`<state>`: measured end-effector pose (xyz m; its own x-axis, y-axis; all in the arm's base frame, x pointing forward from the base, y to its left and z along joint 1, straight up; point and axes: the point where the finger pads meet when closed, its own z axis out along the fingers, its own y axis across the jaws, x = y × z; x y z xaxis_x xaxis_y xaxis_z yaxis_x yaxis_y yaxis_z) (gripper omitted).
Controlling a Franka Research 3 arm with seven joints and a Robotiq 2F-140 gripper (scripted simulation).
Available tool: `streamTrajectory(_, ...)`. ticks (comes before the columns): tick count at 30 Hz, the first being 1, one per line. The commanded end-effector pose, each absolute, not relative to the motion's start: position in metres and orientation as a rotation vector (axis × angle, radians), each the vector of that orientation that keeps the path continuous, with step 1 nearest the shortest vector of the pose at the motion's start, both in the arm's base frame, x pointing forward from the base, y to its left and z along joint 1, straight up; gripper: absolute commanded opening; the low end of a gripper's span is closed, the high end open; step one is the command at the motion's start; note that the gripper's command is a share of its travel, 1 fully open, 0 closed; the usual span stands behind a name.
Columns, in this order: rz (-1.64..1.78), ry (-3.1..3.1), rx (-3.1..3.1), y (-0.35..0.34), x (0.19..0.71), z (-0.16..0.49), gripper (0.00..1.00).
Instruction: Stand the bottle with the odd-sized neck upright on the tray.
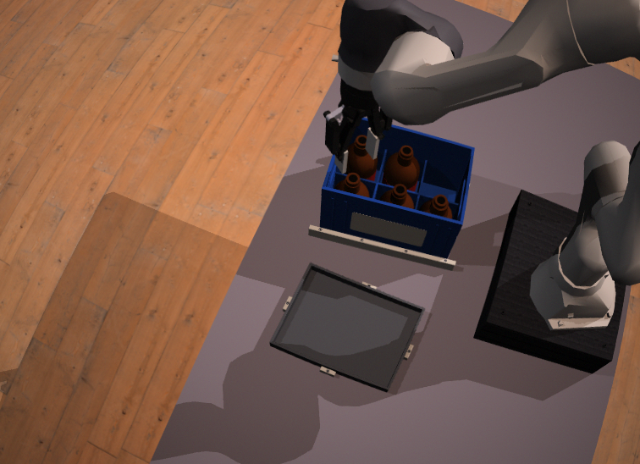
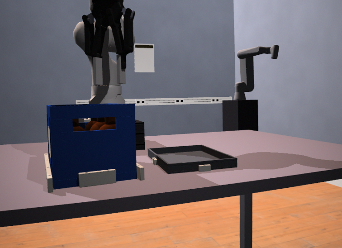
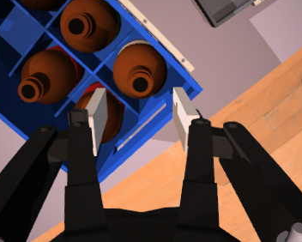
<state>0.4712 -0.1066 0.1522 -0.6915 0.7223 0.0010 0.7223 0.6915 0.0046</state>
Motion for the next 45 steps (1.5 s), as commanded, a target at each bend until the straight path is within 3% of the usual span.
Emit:
streamTrajectory(1,0.007,2.885,1.236,-0.106,0.472,0.149,0.44)
streamTrajectory(45,0.007,2.885,1.236,-0.106,0.472,0.113,0.44)
